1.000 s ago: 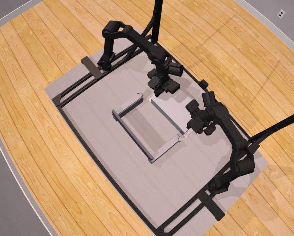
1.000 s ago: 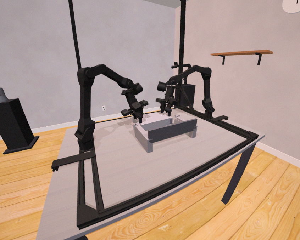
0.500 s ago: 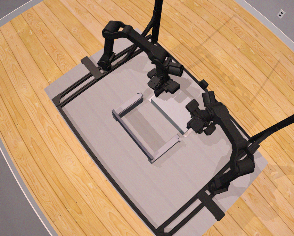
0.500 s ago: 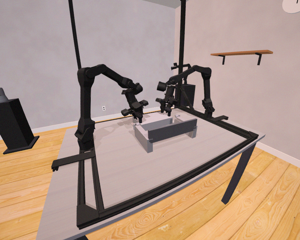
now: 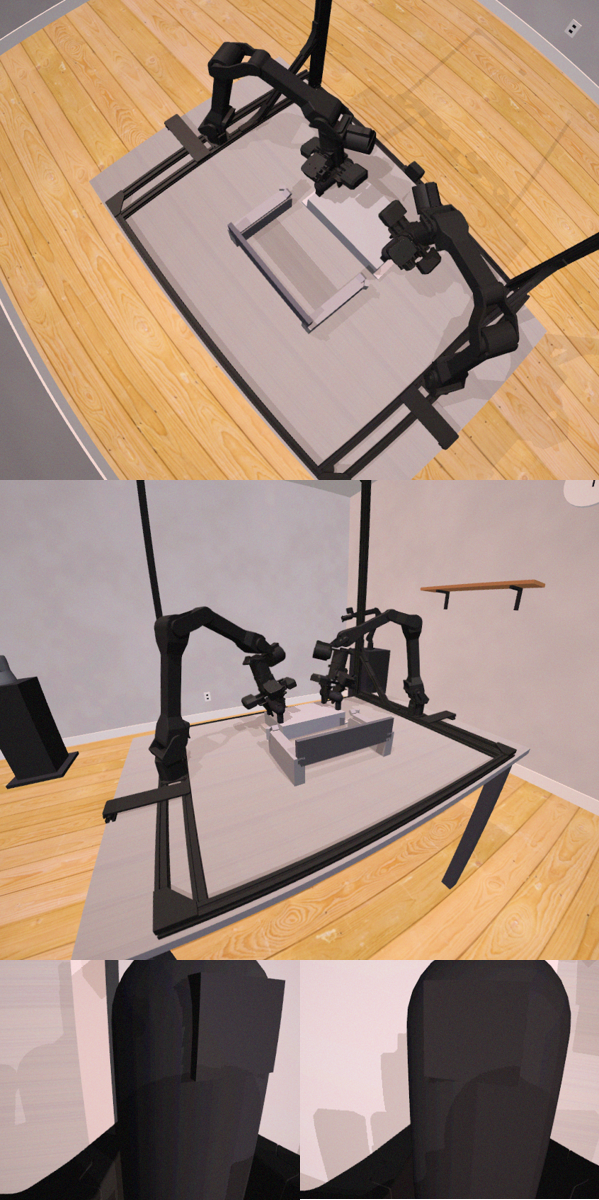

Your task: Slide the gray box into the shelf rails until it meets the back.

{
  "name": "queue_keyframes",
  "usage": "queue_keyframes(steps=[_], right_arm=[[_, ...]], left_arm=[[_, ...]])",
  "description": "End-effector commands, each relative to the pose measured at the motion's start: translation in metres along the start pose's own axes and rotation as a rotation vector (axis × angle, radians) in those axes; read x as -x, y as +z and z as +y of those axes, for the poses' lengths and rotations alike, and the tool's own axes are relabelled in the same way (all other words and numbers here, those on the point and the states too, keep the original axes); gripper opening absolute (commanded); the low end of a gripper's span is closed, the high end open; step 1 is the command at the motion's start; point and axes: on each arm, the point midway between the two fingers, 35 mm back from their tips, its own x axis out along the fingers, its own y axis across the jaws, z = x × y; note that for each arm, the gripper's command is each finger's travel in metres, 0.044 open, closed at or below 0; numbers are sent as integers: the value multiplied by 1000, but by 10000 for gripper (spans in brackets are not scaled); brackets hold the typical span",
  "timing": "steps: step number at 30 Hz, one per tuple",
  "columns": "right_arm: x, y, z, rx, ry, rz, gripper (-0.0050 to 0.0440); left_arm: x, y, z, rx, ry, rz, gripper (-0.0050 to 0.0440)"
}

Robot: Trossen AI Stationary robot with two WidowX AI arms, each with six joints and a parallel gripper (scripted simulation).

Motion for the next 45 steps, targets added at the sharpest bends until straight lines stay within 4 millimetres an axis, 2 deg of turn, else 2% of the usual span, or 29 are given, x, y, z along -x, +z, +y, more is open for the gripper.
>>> queue_keyframes(steps=[1,45], right_arm=[[11,-2,8,-4,18,10,0],[53,-1,23,-4,18,10,0]], left_arm=[[11,-3,-8,1,-14,12,0],[53,-2,-22,1,-14,12,0]])
